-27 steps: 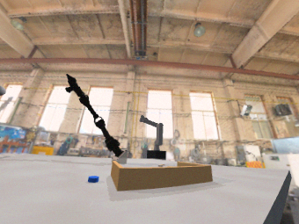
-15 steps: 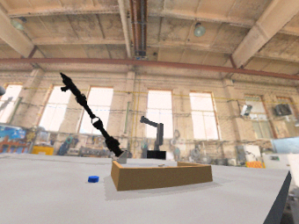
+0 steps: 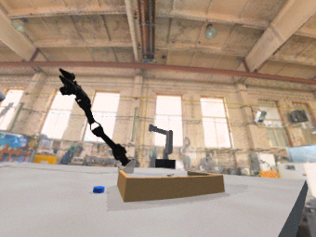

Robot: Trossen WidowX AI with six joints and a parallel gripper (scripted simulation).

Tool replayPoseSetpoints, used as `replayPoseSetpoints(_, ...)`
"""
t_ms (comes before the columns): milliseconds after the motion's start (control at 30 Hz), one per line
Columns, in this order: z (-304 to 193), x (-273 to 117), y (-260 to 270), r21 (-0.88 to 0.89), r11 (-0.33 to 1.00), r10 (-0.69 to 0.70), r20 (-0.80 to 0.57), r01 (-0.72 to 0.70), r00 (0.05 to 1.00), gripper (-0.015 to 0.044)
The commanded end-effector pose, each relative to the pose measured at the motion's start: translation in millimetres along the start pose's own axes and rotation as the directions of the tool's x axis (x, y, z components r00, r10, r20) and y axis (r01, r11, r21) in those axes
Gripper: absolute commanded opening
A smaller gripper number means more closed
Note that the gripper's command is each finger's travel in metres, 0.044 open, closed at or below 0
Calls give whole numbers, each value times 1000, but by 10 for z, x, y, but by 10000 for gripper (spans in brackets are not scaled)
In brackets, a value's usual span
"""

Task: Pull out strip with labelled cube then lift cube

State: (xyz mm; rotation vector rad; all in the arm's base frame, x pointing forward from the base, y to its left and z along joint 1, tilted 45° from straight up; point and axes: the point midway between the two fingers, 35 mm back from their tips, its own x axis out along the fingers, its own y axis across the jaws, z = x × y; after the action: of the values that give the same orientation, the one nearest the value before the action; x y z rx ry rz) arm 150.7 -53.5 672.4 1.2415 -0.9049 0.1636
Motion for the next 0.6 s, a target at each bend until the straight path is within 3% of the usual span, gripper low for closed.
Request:
replayPoseSetpoints(0,-358,93,-651,-145,978,-159,-41,152,986,400)
replayPoseSetpoints(300,-1216,-159,-1963,-530,779,-464,-129,335,876,400)
replayPoseSetpoints(567,-1900,-868,-2971,-862,451,-678,-162,232,717,400)
